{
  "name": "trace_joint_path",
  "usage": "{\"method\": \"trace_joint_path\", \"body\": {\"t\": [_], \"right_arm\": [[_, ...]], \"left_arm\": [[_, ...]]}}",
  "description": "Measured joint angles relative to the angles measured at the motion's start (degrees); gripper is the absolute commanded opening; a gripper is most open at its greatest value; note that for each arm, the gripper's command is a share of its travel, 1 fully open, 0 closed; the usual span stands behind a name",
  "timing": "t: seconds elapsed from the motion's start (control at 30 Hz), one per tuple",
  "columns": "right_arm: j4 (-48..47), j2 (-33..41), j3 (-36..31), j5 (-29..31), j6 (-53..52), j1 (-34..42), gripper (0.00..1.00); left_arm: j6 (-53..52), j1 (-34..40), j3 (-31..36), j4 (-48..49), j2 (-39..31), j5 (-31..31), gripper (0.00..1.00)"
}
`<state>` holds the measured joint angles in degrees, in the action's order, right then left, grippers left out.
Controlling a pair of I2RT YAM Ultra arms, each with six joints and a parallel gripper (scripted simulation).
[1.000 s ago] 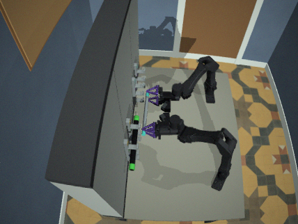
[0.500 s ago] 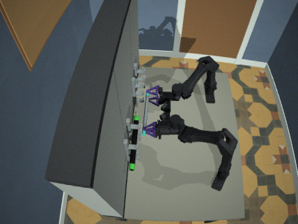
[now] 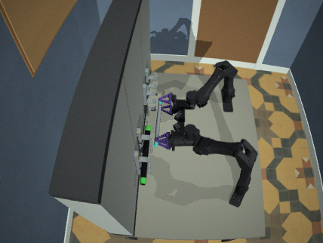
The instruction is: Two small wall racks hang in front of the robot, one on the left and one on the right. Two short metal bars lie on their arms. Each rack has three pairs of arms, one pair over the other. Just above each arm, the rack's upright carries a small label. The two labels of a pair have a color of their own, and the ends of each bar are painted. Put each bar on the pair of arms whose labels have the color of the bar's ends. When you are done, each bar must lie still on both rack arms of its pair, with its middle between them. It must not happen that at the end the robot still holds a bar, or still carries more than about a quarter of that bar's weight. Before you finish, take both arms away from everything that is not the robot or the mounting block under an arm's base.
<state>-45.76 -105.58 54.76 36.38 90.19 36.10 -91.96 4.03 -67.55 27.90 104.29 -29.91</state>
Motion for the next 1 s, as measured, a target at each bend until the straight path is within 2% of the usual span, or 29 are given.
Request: {"method": "trace_joint_path", "body": {"t": [0.8,1.0], "right_arm": [[1.07,0.87,0.55,-0.15,0.0,-0.28,1.0],[1.18,0.87,0.55,-0.15,0.0,-0.33,0.6]], "left_arm": [[0.0,0.0,0.0,0.0,0.0,-0.13,0.0],[0.0,0.0,0.0,0.0,0.0,-0.17,0.0]]}}
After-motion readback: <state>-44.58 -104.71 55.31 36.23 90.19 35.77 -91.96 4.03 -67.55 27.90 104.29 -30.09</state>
